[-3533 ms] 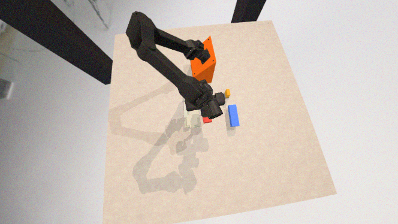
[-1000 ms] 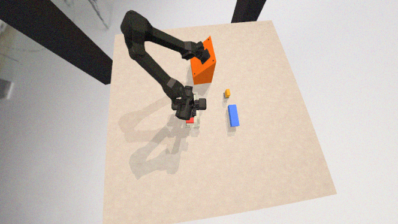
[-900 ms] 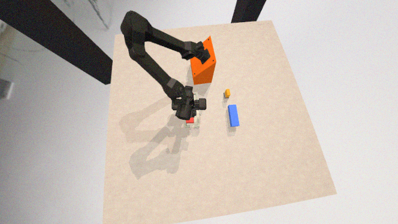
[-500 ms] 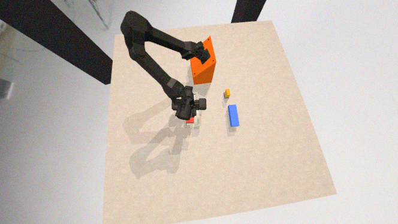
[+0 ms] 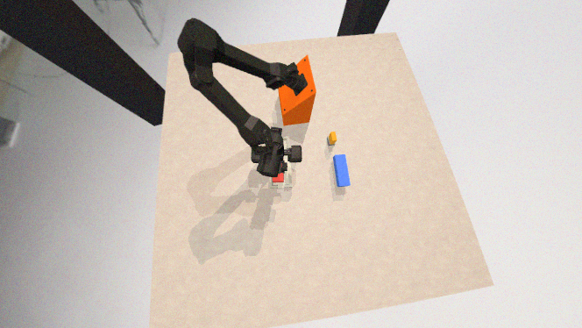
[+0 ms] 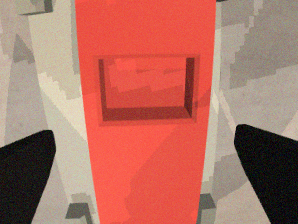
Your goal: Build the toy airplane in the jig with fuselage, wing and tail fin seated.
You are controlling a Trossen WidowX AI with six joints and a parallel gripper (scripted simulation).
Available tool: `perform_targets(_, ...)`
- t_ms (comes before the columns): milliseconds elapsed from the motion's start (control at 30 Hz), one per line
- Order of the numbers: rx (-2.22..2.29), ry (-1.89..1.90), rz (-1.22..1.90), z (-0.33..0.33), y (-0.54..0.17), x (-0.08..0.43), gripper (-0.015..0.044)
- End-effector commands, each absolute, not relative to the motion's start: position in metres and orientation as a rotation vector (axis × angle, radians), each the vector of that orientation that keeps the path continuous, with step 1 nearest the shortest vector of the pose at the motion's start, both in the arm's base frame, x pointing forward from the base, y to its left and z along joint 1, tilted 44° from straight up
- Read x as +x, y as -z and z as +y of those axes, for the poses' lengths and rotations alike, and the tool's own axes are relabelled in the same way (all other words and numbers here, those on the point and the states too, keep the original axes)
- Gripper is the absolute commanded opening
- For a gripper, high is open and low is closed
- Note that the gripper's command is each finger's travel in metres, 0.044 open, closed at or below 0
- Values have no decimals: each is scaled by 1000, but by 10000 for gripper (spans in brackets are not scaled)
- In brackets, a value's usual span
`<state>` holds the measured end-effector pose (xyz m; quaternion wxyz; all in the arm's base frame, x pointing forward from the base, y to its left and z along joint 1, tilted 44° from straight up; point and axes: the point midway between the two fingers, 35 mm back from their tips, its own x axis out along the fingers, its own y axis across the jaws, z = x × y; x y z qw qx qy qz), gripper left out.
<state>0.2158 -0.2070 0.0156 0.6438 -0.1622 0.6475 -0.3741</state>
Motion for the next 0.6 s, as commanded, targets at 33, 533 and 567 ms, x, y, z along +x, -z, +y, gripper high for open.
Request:
perform_targets(33,-368,853,1475,-207,-16,216,440)
perform_targets(533,-364,842,1477,-131,-88,234,440)
perform_targets(567,-364,842,1477,-130,-87,235,440)
